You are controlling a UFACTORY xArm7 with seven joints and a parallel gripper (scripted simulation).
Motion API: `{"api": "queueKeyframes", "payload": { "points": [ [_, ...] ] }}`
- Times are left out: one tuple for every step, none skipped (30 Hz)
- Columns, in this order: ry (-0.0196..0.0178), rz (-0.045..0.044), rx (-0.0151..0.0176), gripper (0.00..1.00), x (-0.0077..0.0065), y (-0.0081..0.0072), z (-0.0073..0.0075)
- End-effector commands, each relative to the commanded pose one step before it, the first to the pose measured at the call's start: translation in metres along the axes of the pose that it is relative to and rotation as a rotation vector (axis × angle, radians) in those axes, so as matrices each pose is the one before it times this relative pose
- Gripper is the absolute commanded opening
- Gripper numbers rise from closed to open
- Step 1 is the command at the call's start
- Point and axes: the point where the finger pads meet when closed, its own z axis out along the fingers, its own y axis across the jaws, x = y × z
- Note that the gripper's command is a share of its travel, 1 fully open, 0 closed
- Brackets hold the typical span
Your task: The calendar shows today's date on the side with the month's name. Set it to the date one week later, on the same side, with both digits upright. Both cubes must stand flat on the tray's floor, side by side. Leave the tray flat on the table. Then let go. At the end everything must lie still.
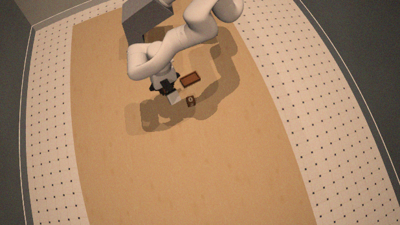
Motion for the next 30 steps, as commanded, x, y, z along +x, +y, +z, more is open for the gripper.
{"api": "queueKeyframes", "payload": {
  "points": [
    [0.00155, -0.00010, -0.00291, 0.41, 0.00053, 0.00112, -0.00163],
    [0.00000, 0.00000, 0.00000, 0.45, 0.00000, 0.00000, 0.00000],
    [0.00000, 0.00000, 0.00000, 0.45, 0.00000, 0.00000, 0.00000],
    [0.00000, 0.00000, 0.00000, 0.45, 0.00000, 0.00000, 0.00000],
    [0.00000, 0.00000, 0.00000, 0.49, 0.00000, 0.00000, 0.00000],
    [0.00000, 0.00000, 0.00000, 0.49, 0.00000, 0.00000, 0.00000],
    [0.00000, 0.00000, 0.00000, 0.49, 0.00000, 0.00000, 0.00000],
    [0.00000, 0.00000, 0.00000, 0.49, 0.00000, 0.00000, 0.00000],
    [0.00000, 0.00000, 0.00000, 0.49, 0.00000, 0.00000, 0.00000],
    [0.00000, 0.00000, 0.00000, 0.49, 0.00000, 0.00000, 0.00000],
    [0.00000, 0.00000, 0.00000, 0.49, 0.00000, 0.00000, 0.00000],
    [0.00000, 0.00000, 0.00000, 0.49, 0.00000, 0.00000, 0.00000],
    [0.00000, 0.00000, 0.00000, 0.49, 0.00000, 0.00000, 0.00000],
    [0.00000, 0.00000, 0.00000, 0.49, 0.00000, 0.00000, -0.00003],
    [0.00000, 0.00000, 0.00000, 0.49, 0.00000, 0.00000, 0.00000],
    [0.00000, 0.00000, 0.00000, 0.49, 0.00000, 0.00000, 0.00000],
    [0.00000, 0.00000, 0.00000, 0.49, 0.00000, 0.00000, -0.00022],
    [0.00000, 0.00000, 0.00000, 0.49, 0.00000, 0.00000, -0.00056],
    [0.00000, 0.00000, 0.00000, 0.49, 0.00000, 0.00000, -0.00101],
    [0.00000, 0.00001, 0.00000, 0.49, 0.00000, 0.00000, -0.00154],
    [0.00001, 0.00001, 0.00000, 0.49, -0.00001, -0.00001, -0.00212],
    [0.00000, -0.00001, 0.00000, 0.49, 0.00000, 0.00000, -0.00270],
    [0.00000, 0.00000, 0.00000, 0.49, 0.00000, 0.00000, -0.00328],
    [0.00000, 0.00001, 0.00000, 0.49, 0.00000, 0.00000, -0.00382],
    [0.00000, 0.00000, 0.00000, 0.49, 0.00000, 0.00000, -0.00431],
    [0.00000, 0.00000, 0.00000, 0.49, 0.00000, 0.00000, -0.00473],
    [0.00000, 0.00000, 0.00000, 0.49, 0.00000, 0.00000, -0.00508],
    [0.00000, 0.00000, 0.00000, 0.49, 0.00000, 0.00000, -0.00534],
    [-0.00001, -0.00005, 0.00000, 0.49, 0.00002, 0.00001, -0.00549],
    [0.00000, 0.00000, 0.00000, 0.49, 0.00000, 0.00000, -0.00557]
  ]
}}
